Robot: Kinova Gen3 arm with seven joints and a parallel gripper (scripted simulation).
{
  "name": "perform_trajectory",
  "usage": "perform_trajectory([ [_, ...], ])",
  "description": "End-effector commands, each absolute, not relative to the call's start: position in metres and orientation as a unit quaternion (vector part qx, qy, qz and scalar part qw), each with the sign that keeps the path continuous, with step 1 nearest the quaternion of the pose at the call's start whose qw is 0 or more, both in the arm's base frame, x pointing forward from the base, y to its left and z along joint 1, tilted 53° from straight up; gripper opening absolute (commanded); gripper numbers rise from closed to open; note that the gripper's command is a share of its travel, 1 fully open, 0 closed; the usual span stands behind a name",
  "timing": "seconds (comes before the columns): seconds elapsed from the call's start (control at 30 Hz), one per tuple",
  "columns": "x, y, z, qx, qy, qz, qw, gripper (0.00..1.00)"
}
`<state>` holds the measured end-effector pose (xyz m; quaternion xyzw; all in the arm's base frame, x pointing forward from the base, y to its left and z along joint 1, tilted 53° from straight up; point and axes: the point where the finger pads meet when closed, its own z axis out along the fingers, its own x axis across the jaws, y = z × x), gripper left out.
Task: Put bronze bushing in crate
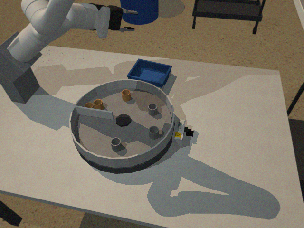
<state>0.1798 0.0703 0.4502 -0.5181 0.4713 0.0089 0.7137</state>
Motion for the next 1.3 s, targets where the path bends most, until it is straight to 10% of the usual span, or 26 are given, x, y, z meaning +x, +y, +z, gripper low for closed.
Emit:
perform_trajectory([
  [0.0, 0.1798, 0.07, 0.4503, -0.517, 0.488, -0.003, 0.704, 1.0],
  [1.27, 0.1793, 0.0698, 0.4514, -0.509, 0.552, -0.049, 0.659, 1.0],
])
